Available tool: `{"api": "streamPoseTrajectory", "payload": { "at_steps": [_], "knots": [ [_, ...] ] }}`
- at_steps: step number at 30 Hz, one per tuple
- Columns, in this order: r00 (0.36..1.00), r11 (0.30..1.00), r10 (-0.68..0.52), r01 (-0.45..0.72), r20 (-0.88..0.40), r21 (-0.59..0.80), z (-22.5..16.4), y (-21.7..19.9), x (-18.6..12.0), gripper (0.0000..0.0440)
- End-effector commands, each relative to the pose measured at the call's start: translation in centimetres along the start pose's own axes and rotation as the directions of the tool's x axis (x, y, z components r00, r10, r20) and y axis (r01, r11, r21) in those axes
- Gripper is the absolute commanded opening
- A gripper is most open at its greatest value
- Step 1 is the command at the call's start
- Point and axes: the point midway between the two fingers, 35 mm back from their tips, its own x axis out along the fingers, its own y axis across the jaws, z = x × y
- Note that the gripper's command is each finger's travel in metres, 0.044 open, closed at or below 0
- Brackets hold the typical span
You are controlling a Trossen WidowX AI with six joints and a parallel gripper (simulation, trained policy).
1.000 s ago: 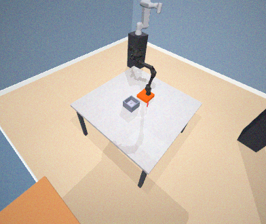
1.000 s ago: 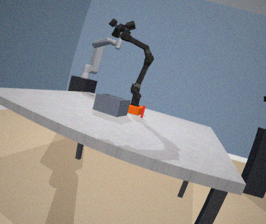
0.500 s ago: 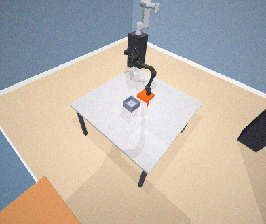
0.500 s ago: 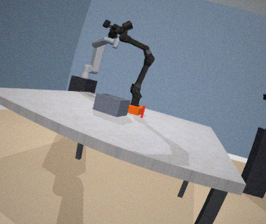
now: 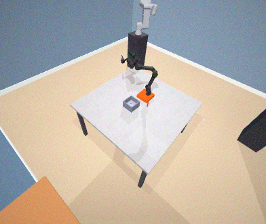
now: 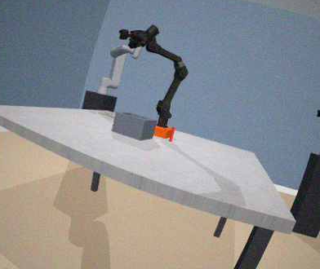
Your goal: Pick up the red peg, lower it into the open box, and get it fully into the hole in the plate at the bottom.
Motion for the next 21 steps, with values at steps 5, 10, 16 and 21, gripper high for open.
{"api": "streamPoseTrajectory", "payload": {
  "at_steps": [5, 10, 16, 21],
  "knots": [
    [0.978, 0.965, -0.209, 0.203, -0.018, -0.168, 0.3, -3.9, -3.2, 0.0440],
    [0.940, 0.905, -0.340, 0.322, -0.020, -0.277, 0.6, -6.4, -5.6, 0.0440],
    [0.873, 0.801, -0.488, 0.442, -0.014, -0.404, 1.3, -9.0, -8.9, 0.0440],
    [0.799, 0.691, -0.601, 0.518, -0.002, -0.504, 2.0, -10.9, -11.9, 0.0440]
  ]
}}
